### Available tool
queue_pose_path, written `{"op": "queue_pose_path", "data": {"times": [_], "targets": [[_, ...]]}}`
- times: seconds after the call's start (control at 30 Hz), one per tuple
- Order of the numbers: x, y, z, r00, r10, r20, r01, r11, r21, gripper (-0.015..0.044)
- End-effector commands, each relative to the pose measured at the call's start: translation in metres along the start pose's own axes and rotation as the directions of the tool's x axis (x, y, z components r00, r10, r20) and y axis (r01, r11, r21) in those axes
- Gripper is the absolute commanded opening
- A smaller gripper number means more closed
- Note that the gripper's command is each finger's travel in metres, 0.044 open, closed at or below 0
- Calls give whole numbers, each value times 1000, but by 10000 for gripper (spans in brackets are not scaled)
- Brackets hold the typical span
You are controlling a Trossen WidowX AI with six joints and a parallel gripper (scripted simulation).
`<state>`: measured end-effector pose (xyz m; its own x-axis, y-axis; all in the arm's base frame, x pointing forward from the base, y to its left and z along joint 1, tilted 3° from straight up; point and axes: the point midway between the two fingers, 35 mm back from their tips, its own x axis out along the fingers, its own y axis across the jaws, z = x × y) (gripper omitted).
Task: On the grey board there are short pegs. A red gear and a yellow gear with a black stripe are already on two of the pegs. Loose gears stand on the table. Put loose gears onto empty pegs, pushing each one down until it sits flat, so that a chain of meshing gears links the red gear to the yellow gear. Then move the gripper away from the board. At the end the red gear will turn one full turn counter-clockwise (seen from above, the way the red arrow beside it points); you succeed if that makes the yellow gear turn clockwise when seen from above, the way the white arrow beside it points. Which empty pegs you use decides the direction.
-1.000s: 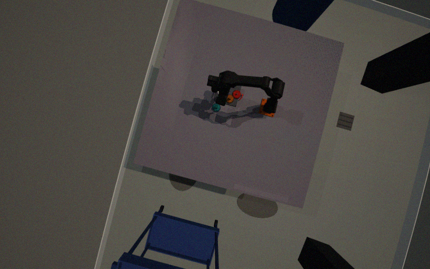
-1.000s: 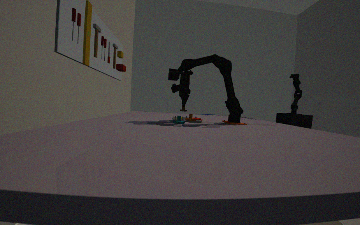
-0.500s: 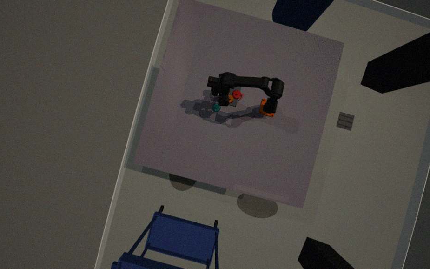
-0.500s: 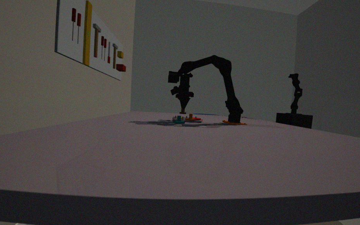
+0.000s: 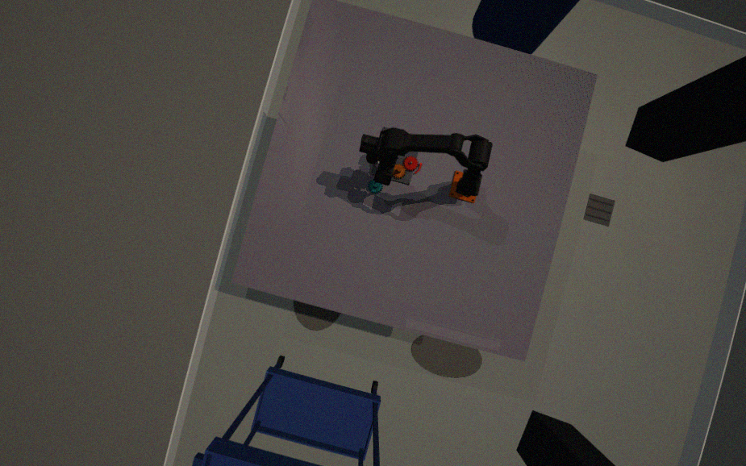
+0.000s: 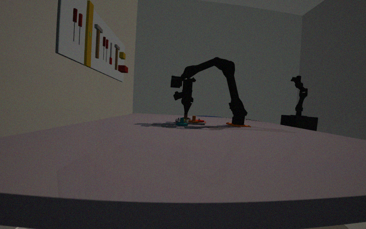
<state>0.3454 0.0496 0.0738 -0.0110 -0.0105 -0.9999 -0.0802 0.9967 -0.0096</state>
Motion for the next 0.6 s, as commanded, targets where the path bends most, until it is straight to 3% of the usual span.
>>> {"op": "queue_pose_path", "data": {"times": [0.0,0.23,0.57], "targets": [[9,-1,-2,1000,-4,-9,5,997,81,0],[9,-2,-1,1000,-4,-9,5,986,168,0],[10,0,-1,1000,-4,-9,4,1000,-26,0]]}}
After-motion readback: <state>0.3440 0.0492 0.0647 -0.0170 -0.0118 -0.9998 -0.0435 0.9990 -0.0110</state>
